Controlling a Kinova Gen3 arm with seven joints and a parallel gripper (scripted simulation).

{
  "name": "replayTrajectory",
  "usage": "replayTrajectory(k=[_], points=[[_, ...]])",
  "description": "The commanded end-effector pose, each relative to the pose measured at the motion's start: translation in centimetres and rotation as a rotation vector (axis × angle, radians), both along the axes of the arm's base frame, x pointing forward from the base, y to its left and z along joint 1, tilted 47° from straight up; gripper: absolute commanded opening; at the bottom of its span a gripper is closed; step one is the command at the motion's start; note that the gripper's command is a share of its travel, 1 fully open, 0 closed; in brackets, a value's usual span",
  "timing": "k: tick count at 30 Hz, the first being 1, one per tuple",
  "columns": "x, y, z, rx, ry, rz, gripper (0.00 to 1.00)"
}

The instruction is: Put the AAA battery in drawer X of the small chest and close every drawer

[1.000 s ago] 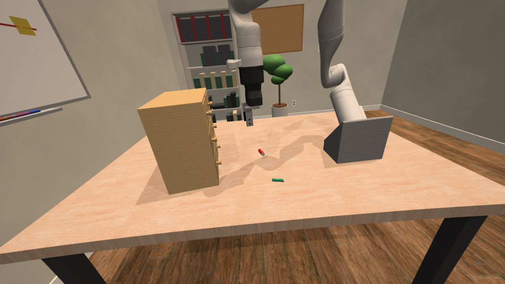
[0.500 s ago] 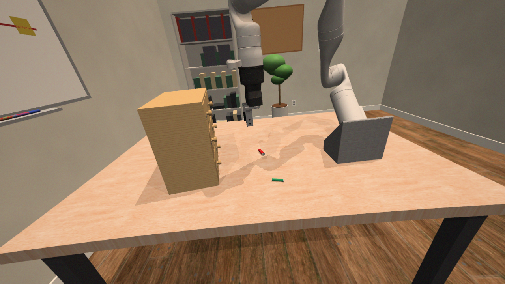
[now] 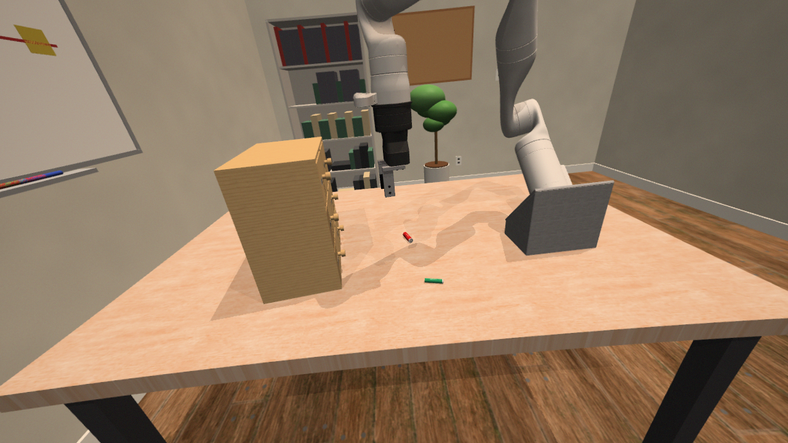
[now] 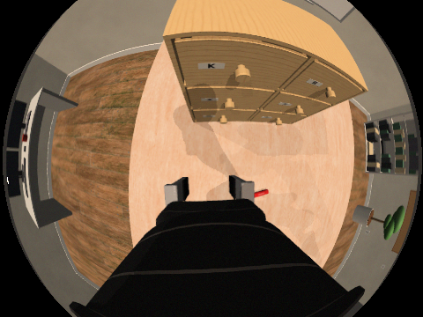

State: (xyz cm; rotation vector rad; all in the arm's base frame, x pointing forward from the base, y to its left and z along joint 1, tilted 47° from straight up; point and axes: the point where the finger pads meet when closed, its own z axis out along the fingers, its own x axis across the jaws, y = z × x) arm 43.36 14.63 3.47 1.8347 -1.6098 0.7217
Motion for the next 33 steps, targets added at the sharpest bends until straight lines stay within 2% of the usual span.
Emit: replayTrajectory(k=[1, 10, 14, 18, 25, 27, 33], points=[[0.0, 0.1, 0.0, 0.001, -0.001, 0.001, 1.0], [0.0, 0.0, 0.1, 0.001, -0.001, 0.001, 1.0], [0.2, -0.6, 1.1, 0.001, -0.001, 0.001, 1.0], [0.5, -2.0, 3.3, 0.001, -0.001, 0.001, 1.0], [1.2, -5.4, 8.6, 0.001, -0.001, 0.001, 1.0], [1.2, -5.4, 8.6, 0.001, -0.001, 0.001, 1.0], [1.7, -7.5, 12.0, 0.001, -0.001, 0.001, 1.0]])
